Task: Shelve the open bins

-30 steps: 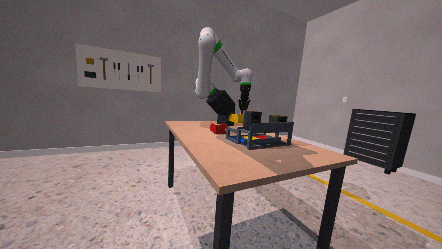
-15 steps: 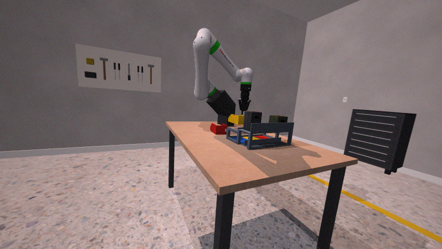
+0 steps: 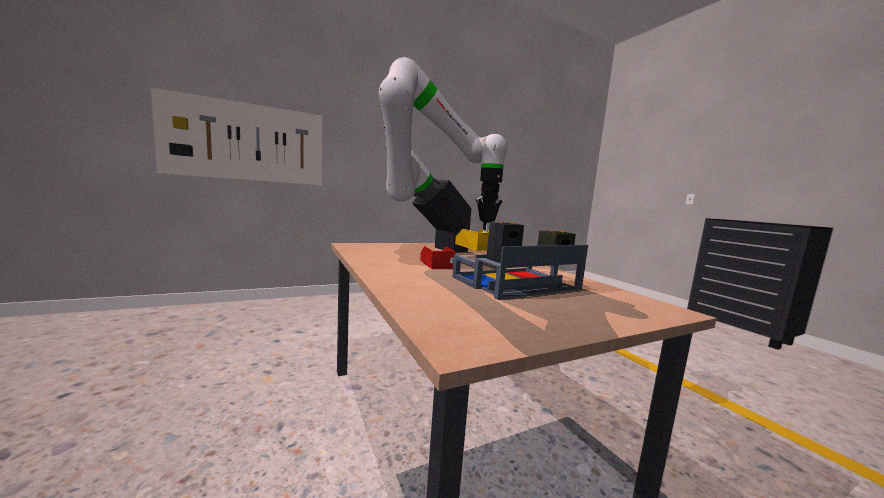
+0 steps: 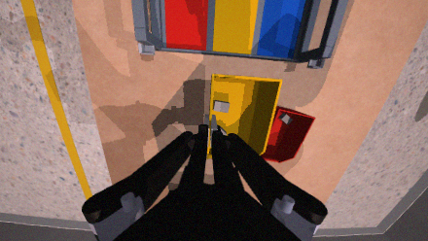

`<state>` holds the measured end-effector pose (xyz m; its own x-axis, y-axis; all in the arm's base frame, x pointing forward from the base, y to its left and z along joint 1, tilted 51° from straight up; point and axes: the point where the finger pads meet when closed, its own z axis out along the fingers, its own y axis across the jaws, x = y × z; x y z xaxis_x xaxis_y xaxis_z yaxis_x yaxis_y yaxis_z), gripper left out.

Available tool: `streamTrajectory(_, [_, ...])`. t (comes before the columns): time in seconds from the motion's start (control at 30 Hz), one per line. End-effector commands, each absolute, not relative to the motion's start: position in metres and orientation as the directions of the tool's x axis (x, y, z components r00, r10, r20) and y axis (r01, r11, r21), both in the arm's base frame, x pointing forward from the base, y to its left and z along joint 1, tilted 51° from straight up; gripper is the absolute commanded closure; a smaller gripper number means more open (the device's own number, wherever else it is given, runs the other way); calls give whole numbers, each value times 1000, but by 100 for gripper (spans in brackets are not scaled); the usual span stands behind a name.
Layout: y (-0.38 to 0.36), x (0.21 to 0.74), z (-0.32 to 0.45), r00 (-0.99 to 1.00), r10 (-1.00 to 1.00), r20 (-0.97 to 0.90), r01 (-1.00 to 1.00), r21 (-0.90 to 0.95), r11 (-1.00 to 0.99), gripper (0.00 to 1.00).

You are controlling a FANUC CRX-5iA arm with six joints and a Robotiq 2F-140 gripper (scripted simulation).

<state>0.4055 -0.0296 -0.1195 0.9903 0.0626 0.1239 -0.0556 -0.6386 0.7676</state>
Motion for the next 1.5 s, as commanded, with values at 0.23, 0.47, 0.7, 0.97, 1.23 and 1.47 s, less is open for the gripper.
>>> streamTrajectory(0.23, [-31,408,-117,991,65,121,-52,768,-639,100])
streamTrajectory(0.47, [-31,409,-117,991,65,121,-52,768,-639,100])
streamTrajectory(0.7, [-31,409,-118,991,65,121,-52,768,-639,100])
streamTrajectory(0.97, [-38,417,-123,991,65,121,-52,768,-639,100])
streamTrajectory(1.23, [-51,433,-133,991,65,121,-52,768,-639,100])
streamTrajectory(1.47, [-63,446,-142,991,65,121,-52,768,-639,100])
